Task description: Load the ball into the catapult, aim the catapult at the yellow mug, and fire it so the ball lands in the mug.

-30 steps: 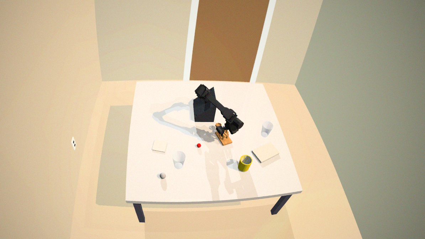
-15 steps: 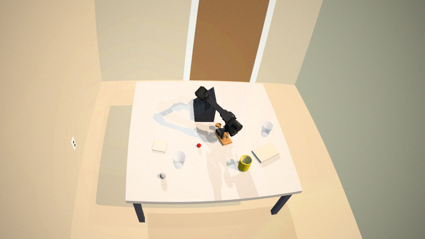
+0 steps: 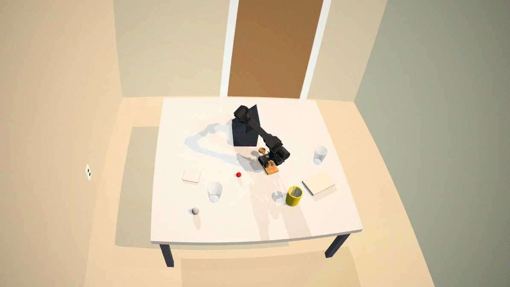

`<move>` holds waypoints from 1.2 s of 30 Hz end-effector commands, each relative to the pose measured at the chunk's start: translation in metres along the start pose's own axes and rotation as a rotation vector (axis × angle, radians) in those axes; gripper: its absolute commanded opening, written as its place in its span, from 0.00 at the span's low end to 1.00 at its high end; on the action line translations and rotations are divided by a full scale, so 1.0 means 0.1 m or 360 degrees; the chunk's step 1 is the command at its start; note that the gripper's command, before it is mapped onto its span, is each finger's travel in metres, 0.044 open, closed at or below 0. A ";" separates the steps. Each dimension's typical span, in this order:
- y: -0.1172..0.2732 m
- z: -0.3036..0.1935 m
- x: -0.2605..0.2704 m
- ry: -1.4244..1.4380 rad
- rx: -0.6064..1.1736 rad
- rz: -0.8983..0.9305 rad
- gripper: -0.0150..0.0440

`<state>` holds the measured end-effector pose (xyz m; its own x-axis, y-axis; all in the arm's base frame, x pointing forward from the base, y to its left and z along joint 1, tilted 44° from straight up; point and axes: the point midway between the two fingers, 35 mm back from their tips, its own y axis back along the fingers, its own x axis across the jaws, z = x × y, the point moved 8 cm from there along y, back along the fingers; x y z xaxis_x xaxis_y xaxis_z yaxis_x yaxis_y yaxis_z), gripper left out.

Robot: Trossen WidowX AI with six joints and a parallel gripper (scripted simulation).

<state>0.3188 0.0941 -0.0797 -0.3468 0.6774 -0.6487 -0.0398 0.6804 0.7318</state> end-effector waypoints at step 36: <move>0.34 0.02 0.00 0.0003 0.0000 0.0000 0.25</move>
<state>0.3189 0.1204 -0.0518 -0.3441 0.6782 -0.6493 -0.0376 0.6810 0.7313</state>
